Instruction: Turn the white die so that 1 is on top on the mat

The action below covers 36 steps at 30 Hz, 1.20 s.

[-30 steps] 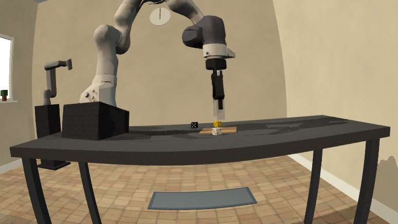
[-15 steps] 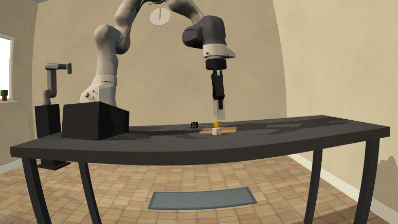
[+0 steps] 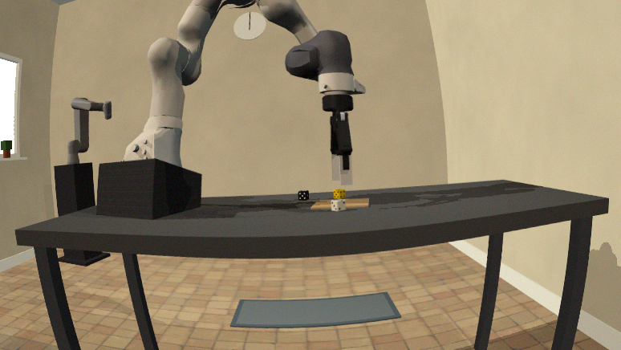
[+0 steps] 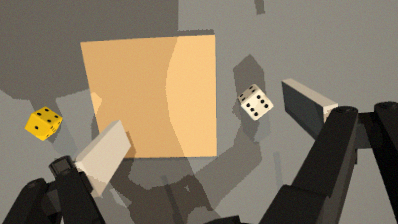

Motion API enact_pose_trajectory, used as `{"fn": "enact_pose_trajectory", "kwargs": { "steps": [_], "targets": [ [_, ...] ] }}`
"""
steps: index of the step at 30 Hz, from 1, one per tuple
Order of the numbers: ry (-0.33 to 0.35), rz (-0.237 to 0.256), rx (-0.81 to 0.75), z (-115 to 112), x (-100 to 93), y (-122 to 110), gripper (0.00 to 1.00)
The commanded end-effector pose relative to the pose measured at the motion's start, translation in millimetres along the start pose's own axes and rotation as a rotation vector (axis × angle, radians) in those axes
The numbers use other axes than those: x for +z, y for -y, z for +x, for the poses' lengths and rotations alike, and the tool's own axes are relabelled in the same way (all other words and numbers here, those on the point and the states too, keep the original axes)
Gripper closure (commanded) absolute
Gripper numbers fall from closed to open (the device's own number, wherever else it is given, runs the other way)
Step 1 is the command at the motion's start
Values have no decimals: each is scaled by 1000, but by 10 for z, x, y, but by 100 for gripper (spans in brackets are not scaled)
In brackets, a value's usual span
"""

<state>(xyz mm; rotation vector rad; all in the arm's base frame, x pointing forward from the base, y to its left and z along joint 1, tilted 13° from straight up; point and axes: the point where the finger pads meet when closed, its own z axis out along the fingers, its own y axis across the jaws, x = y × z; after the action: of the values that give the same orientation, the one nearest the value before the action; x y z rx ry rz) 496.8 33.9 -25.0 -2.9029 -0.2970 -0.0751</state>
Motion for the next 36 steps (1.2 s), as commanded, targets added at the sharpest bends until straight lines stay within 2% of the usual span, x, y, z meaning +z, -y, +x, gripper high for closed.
{"fn": "enact_pose_trajectory", "kwargs": {
  "steps": [1, 12, 14, 21, 27, 36],
  "targets": [
    [-6, -2, 47, 47, -8, 240, 0],
    [-6, -2, 47, 183, -7, 1199, 0],
    [-6, -2, 47, 183, -7, 1199, 0],
    [-6, -2, 47, 243, -7, 1625, 0],
    [-6, -2, 47, 266, -6, 1785, 0],
    [-6, -2, 47, 268, -6, 1806, 0]
  ]
}}
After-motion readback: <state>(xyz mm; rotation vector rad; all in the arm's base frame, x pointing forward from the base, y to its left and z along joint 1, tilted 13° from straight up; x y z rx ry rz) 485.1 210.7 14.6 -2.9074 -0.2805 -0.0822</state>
